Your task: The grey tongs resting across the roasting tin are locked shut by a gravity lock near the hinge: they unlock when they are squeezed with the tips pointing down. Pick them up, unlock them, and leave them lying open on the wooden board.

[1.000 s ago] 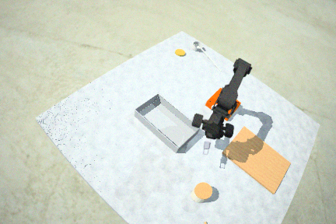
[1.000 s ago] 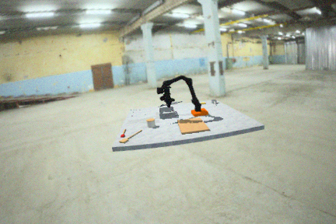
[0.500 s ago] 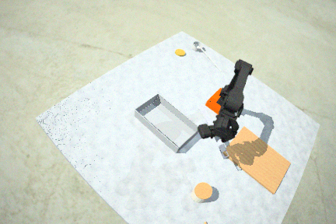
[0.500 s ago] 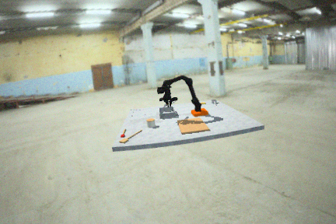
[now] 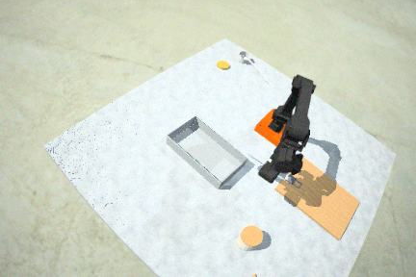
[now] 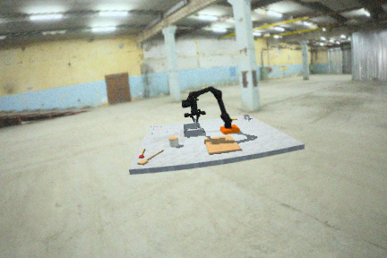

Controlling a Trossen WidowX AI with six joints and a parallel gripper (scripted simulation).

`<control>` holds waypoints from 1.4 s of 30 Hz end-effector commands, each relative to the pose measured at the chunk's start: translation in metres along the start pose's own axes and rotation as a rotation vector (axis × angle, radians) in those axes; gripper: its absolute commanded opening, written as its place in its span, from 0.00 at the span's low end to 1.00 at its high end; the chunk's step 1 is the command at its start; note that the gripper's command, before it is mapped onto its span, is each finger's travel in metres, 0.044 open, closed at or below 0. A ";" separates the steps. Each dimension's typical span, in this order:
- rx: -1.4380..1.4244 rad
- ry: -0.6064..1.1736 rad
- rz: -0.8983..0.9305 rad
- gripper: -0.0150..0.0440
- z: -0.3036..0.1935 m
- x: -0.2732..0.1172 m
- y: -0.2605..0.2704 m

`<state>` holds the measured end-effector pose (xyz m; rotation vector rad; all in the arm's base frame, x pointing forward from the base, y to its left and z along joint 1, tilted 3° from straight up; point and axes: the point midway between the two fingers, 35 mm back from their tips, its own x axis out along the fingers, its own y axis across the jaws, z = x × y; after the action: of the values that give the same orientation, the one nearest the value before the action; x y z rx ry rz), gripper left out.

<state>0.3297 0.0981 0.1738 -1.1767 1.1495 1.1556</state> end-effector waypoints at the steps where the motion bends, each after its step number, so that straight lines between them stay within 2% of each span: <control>1: -0.172 0.003 -0.010 0.00 0.007 -0.005 0.000; 13: -0.592 0.003 -0.010 0.00 0.025 -0.009 0.005; 23: -0.568 0.002 -0.010 0.00 0.034 -0.009 0.007; 42: -0.292 -0.015 -0.011 0.00 0.136 -0.011 0.054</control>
<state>0.2881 0.2183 0.1848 -1.4257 0.9598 1.3935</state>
